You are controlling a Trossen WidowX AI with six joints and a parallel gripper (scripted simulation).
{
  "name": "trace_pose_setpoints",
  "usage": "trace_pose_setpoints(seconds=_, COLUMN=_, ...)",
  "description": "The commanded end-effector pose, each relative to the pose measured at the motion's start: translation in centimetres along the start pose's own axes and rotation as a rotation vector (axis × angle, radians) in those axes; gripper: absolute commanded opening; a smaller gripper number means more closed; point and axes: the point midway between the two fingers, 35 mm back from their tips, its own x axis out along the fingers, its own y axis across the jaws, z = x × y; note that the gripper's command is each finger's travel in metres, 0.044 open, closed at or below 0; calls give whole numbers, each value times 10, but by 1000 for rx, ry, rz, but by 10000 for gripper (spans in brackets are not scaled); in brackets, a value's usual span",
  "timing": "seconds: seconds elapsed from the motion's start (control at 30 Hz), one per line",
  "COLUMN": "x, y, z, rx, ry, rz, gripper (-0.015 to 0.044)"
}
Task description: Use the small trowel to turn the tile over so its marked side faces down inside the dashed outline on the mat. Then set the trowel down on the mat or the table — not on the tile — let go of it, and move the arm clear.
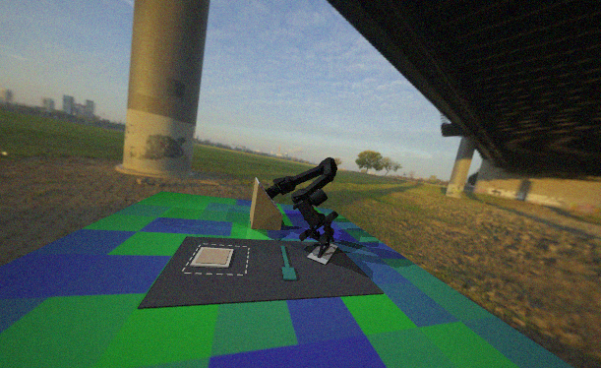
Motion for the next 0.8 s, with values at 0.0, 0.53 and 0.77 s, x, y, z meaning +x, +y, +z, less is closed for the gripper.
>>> trace_pose_setpoints(seconds=0.0, x=2, y=0, z=-1, rx=-2, ry=7, rz=-10, gripper=0)
trace_pose_setpoints(seconds=0.53, x=2, y=0, z=-1, rx=-2, ry=7, rz=-10, gripper=300)
trace_pose_setpoints(seconds=0.77, x=-7, y=0, z=-2, rx=-3, ry=7, rz=-9, gripper=300)
